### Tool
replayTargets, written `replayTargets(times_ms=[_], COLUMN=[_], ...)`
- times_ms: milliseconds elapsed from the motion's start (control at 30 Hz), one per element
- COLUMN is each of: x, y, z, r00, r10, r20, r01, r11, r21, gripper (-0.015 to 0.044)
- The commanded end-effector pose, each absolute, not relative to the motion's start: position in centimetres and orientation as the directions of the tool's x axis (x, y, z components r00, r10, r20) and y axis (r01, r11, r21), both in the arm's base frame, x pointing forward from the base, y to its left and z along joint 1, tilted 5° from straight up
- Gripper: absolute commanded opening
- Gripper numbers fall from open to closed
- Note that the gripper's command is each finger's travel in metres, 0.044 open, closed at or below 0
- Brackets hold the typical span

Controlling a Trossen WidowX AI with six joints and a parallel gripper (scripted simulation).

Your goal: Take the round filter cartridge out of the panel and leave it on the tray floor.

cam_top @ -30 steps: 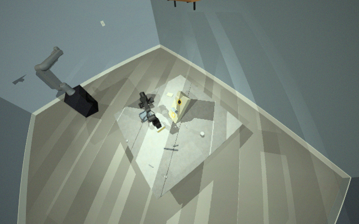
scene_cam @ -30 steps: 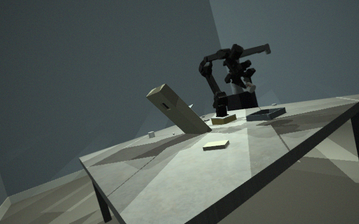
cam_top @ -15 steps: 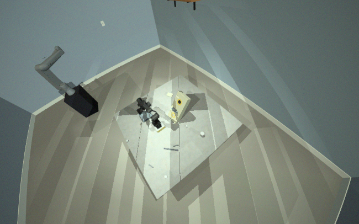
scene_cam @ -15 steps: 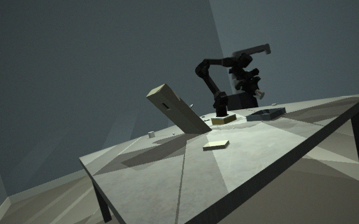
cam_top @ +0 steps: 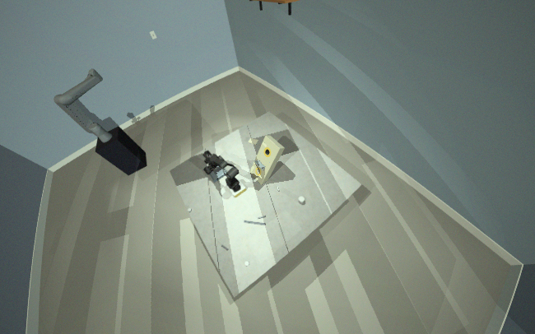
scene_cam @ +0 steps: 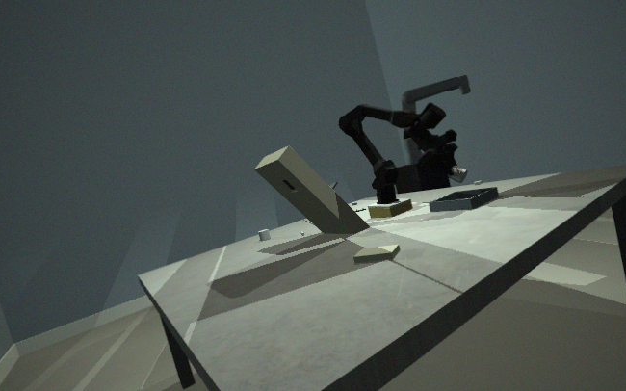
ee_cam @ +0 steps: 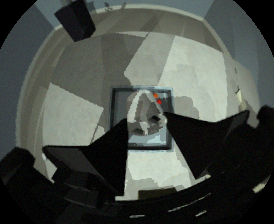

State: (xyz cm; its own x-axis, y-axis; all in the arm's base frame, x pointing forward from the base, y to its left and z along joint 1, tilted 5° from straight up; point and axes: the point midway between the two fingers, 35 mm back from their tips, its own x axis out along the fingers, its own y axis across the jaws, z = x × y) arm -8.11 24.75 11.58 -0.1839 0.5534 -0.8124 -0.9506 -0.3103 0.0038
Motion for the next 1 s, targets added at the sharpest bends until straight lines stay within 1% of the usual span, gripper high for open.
replayTargets(times_ms=[0, 267, 400, 967], x=[-8.2, -8.2, -8.2, -8.2], y=[25.1, 25.1, 25.0, 24.8], z=[9.6, 6.2, 5.9, 6.3], r00=[-0.180, -0.180, -0.180, -0.182], r10=[0.555, 0.555, 0.555, 0.544], r20=[-0.812, -0.812, -0.812, -0.819], r01=[-0.952, -0.952, -0.952, -0.950], r11=[-0.305, -0.305, -0.305, -0.312], r21=[0.003, 0.003, 0.003, 0.004], gripper=[0.0000, 0.0000, 0.0000, 0.0440])
